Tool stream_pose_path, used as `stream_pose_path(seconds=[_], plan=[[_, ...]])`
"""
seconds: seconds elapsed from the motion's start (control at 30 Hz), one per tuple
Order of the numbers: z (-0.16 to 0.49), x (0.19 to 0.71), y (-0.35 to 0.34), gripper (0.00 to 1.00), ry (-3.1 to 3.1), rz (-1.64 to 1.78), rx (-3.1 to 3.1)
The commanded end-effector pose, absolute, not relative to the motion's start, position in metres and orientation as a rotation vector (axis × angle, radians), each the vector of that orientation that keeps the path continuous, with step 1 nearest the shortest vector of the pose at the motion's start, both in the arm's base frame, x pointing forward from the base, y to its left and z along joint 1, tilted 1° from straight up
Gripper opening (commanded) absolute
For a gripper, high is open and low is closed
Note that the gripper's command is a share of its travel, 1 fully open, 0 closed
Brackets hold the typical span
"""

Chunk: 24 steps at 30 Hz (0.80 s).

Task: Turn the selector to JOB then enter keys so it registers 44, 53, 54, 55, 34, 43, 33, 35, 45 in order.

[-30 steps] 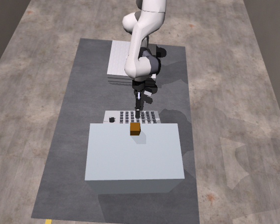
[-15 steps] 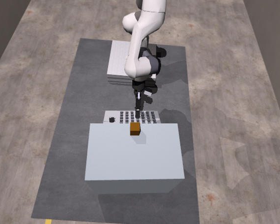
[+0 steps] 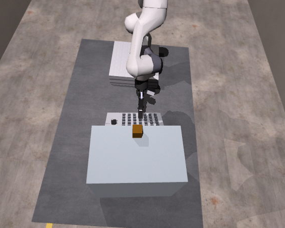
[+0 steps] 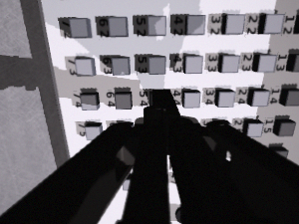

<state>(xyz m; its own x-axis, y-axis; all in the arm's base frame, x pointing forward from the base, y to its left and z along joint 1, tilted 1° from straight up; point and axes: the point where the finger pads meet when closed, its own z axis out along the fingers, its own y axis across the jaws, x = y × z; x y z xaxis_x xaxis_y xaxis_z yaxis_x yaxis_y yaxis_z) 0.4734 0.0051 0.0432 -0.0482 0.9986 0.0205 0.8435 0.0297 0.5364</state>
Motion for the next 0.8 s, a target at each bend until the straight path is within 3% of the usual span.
stream_pose_path(seconds=[0.0, 0.77], plan=[[0.048, 0.468, 0.004, 0.1, 1.961, 0.576, 1.865], [0.061, 0.465, 0.004, 0.1, 1.961, 0.576, 1.865]])
